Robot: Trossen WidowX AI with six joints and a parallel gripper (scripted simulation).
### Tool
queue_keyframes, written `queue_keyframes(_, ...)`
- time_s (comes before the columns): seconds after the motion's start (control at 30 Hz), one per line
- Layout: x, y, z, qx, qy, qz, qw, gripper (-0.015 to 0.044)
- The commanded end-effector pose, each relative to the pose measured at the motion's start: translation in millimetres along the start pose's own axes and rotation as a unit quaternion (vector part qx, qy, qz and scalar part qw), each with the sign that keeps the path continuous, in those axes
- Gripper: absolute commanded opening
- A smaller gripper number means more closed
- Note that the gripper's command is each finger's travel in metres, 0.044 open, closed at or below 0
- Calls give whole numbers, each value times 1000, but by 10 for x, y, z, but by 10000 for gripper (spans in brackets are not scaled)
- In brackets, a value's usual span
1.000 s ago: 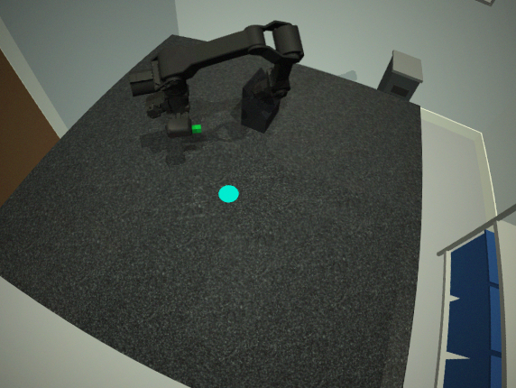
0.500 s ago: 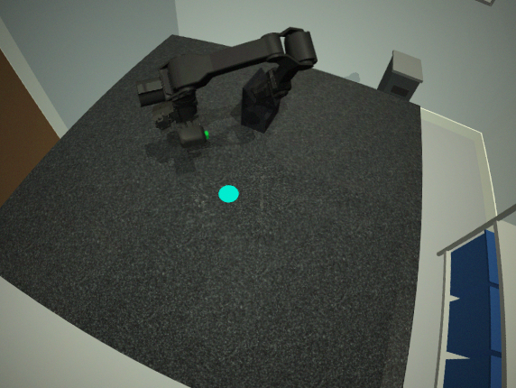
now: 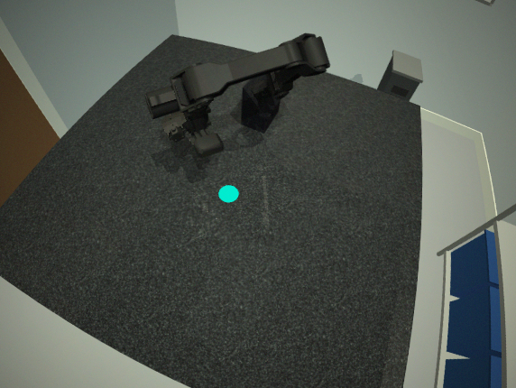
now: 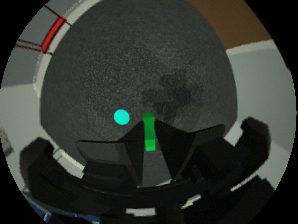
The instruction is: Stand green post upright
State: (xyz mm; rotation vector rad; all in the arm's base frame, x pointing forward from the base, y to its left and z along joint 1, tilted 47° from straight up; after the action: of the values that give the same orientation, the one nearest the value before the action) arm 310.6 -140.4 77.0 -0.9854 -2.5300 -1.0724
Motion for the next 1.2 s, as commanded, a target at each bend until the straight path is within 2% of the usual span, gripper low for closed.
queue_keyframes(0.0,42,97,-9,-3,1,-18,1000,23)
queue_keyframes(0.87,460,789,-33,-13,9,-151,988,23)
queue_keyframes(1.17,476,797,17,-1,0,-159,987,23)
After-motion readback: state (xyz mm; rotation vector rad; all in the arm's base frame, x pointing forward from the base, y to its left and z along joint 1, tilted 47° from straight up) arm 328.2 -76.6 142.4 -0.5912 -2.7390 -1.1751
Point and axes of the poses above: the point midway between the two fingers, 35 mm back from their tips, its own z axis out along the fingers, its own y axis across the jaws, x = y × z, the point moved 9 cm from there along -z, back along the fingers, and after that the axes turned 4 degrees about z, right-handed, at the moved point
